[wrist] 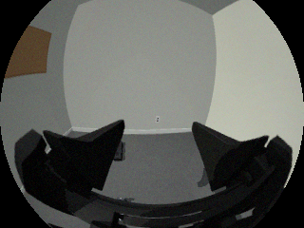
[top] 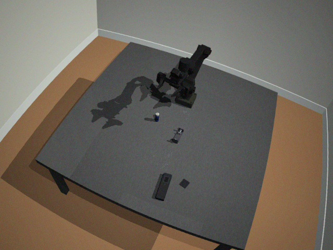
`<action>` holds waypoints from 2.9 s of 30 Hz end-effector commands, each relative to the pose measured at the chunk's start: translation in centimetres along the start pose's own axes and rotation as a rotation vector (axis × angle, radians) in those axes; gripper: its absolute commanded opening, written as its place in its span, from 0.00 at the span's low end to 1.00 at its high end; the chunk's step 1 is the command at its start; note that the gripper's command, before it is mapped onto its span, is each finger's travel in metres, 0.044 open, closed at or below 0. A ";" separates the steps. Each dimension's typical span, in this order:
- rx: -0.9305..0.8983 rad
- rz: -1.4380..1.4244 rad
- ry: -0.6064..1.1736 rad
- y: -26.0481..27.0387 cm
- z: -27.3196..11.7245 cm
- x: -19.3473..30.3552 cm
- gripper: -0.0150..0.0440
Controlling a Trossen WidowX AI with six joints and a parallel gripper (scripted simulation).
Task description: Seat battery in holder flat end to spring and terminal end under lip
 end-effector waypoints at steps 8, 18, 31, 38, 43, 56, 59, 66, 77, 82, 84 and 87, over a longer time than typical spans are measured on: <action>0.106 0.207 0.644 -1.3 4.8 4.7 0.58; 0.485 0.500 1.534 -3.6 6.7 10.3 0.25; 0.494 0.504 1.549 -3.6 6.8 11.5 0.25; 0.494 0.504 1.549 -3.5 6.6 17.3 0.25; 0.494 0.504 1.549 -3.5 6.4 18.4 0.25; 0.496 0.503 1.549 -5.3 5.4 18.4 0.25; 0.496 0.503 1.550 -5.7 5.1 18.3 0.25; 0.497 0.502 1.550 -6.6 4.5 18.3 0.25; 0.498 0.501 1.550 -8.0 3.4 18.3 0.25; 0.499 0.500 1.551 -8.6 2.9 18.4 0.25; 0.499 0.500 1.551 -8.8 2.7 18.4 0.25; 0.503 0.502 1.558 -8.7 3.1 17.9 0.25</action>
Point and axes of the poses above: the point midway between the two fingers, 35 mm back from their tips, its own z axis out along the fingers, its own y axis across the jaws, x = y × z, the point moved 10 cm from there along -z, back along the fingers, and after that the axes turned 1 degree about z, right-handed, at the moved point
